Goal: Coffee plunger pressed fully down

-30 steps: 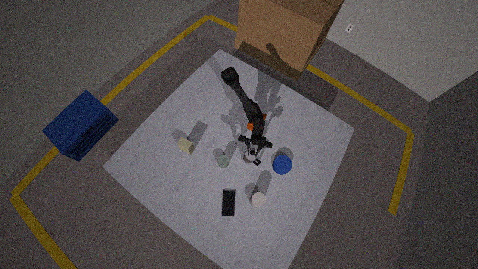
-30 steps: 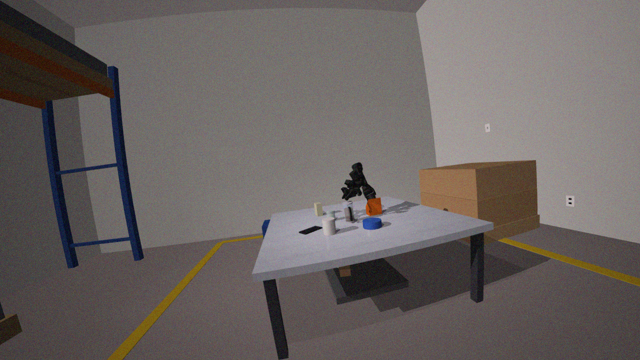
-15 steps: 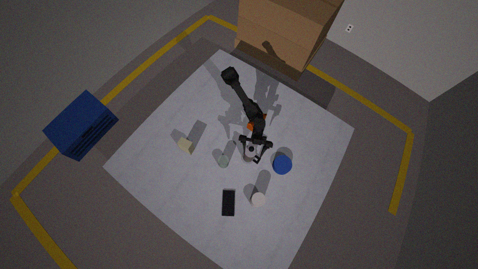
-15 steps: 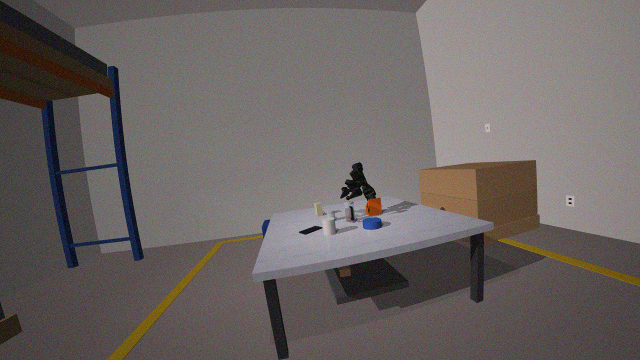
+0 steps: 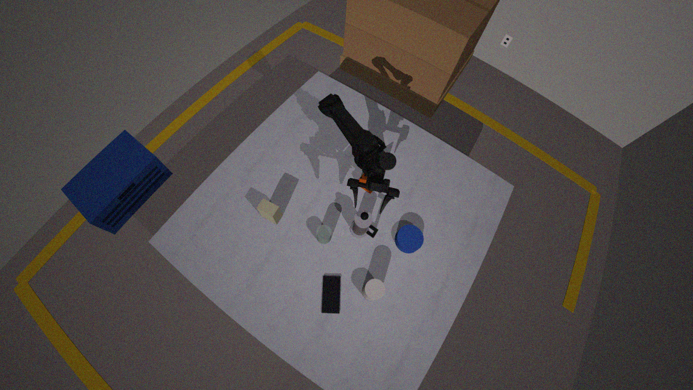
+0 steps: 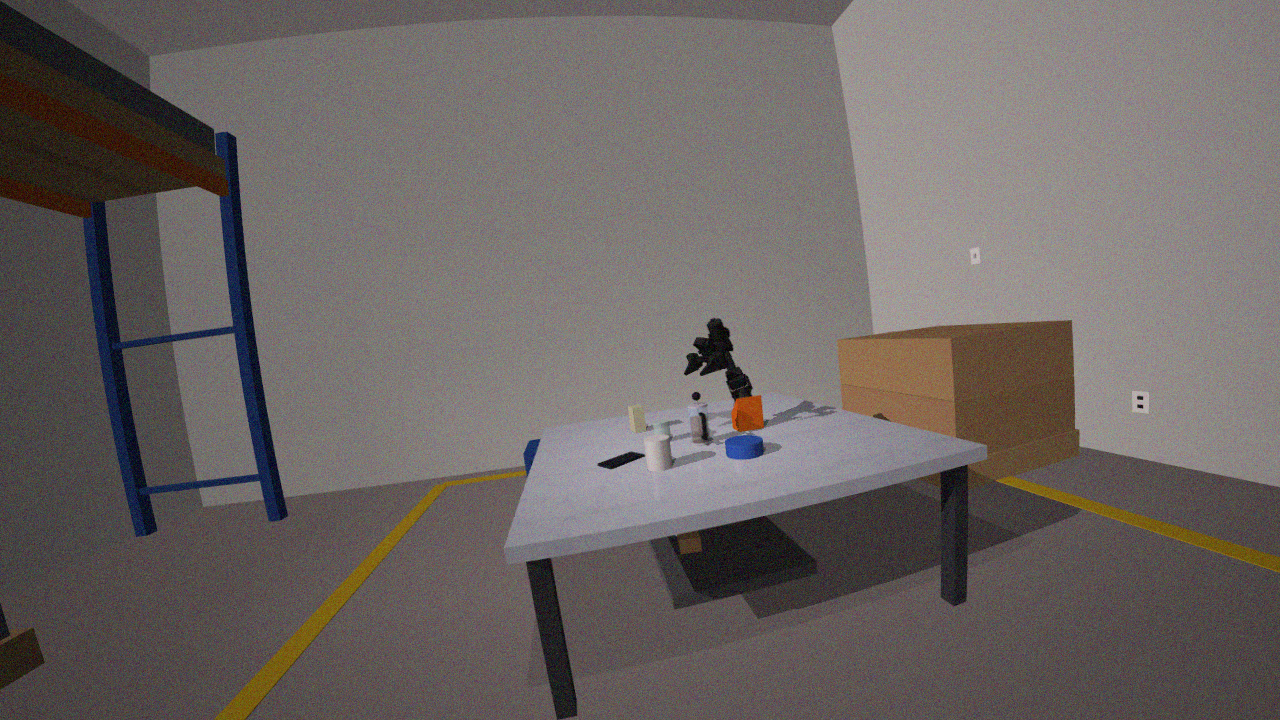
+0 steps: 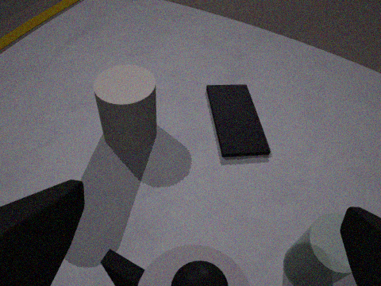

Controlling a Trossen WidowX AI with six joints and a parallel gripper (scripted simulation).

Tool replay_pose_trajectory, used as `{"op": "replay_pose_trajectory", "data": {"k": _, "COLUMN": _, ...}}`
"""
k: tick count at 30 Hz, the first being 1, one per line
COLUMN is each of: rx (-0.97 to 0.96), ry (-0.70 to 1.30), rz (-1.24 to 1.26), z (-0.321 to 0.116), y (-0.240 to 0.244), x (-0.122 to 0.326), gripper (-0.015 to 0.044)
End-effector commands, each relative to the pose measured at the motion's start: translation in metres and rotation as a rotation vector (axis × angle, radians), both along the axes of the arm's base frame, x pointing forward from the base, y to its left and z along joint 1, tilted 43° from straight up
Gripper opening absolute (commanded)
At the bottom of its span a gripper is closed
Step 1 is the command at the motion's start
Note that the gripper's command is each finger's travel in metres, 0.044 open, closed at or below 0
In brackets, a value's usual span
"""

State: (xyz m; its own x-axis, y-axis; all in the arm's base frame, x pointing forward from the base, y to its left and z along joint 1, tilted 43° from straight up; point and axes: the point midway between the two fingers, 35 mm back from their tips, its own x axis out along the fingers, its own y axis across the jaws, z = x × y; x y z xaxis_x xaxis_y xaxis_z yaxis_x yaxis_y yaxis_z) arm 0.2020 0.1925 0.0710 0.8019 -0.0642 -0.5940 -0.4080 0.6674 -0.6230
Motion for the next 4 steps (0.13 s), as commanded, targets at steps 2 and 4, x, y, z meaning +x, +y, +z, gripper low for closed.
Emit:
{"op": "replay_pose_trajectory", "data": {"k": 2, "rx": 0.002, "ry": -0.003, "rz": -0.007, "z": 0.0028, "y": -0.0006, "x": -0.0008, "gripper": 0.044}}
{"op": "replay_pose_trajectory", "data": {"k": 4, "rx": 0.002, "ry": -0.003, "rz": -0.007, "z": 0.0028, "y": -0.0006, "x": -0.0008, "gripper": 0.044}}
